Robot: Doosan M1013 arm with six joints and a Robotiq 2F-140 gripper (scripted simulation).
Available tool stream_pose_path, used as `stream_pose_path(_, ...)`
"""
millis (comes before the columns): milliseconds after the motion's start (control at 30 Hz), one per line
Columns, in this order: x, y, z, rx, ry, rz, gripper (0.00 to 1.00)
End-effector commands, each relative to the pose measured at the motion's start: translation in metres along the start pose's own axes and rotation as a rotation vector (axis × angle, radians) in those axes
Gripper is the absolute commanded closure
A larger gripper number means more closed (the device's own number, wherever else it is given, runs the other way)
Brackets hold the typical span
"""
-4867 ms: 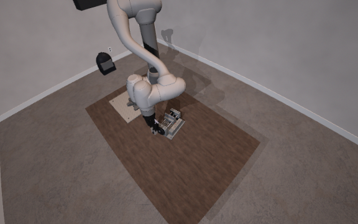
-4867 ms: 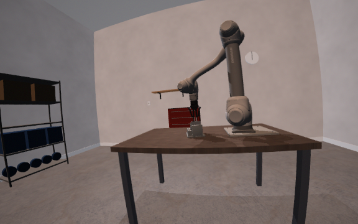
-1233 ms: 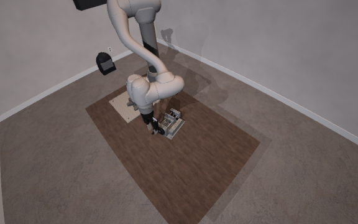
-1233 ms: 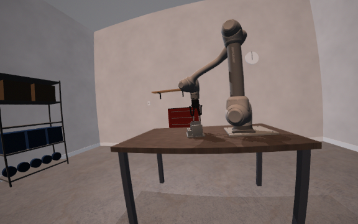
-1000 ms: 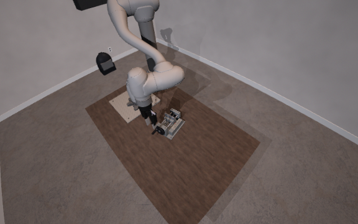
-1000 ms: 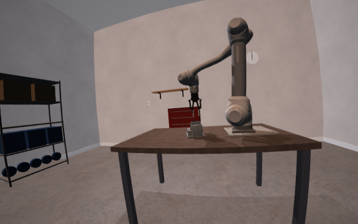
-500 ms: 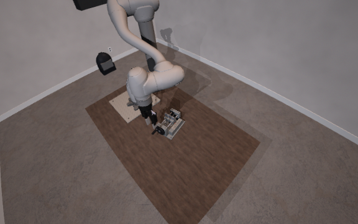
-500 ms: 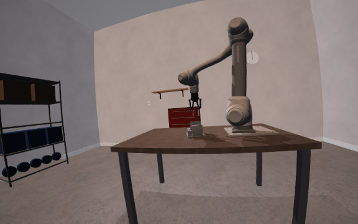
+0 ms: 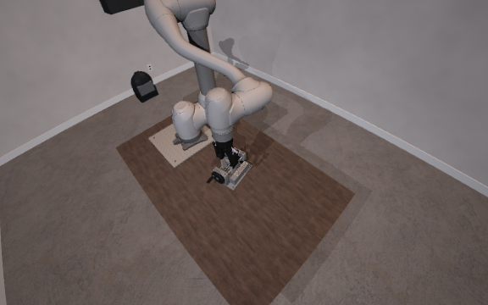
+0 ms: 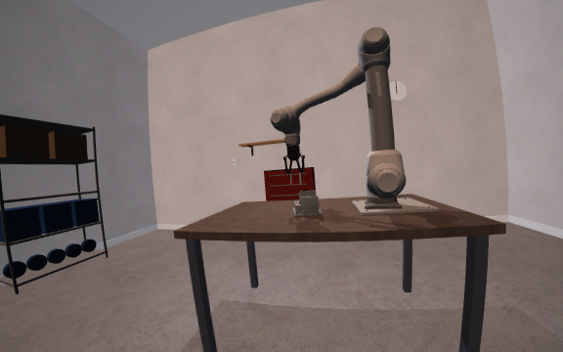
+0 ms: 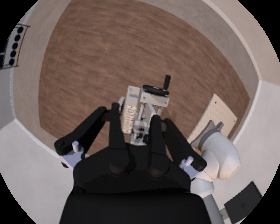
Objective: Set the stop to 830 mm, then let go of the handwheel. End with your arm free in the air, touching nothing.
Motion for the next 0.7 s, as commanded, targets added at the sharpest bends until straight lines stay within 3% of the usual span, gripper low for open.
stream_pose_path(0,-0.0002,-0.0181,-0.0267,0.0,0.0,0.0,0.67)
stream_pose_path(667,0.0036,-0.0206,-0.0306,0.0,0.0,0.0,0.67)
Point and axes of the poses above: the point where the finger pads meet when closed, its own x axis out along the fingers, its own z axis across the jaws, y = z × x, the point moved 4 cm from there along -x, back along the fingers, and after that the axes turned 7 degrees about -x, right-handed, at the moved point
